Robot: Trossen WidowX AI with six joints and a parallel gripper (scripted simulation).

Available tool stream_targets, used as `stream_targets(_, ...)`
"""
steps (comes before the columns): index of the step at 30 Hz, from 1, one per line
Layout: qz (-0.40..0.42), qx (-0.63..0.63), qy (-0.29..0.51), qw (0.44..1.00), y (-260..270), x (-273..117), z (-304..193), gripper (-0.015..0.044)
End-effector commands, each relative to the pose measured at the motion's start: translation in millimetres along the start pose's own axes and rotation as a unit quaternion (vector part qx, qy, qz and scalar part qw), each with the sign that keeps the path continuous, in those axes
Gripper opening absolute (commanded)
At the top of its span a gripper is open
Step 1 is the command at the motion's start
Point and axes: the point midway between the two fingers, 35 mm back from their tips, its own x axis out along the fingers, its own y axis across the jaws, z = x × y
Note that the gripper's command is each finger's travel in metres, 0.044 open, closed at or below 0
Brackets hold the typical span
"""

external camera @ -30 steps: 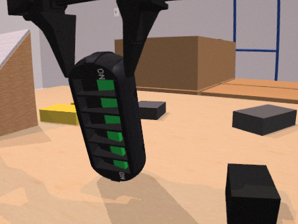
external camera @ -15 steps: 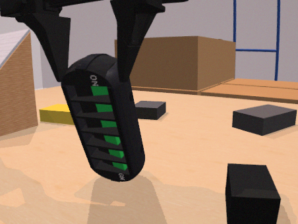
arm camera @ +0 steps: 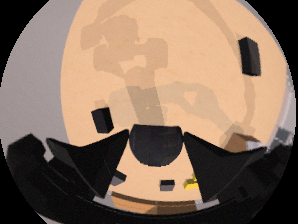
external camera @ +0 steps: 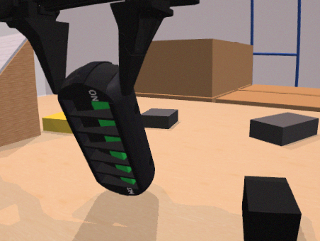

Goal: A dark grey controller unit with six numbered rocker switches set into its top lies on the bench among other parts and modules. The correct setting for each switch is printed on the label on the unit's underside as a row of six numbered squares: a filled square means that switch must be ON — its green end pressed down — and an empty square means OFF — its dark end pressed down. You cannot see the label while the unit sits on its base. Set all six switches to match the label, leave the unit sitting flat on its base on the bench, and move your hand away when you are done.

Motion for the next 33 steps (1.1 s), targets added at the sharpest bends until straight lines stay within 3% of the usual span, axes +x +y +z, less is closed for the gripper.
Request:
stream_targets(1, -0.004, 0.001, -0.001, 1.0, -1.2, 6.2, 5.2, 0.0338)
stream_targets(33, -0.004, 0.001, -0.002, 1.0, -1.3, 19.6, 27.2, 0.0338)
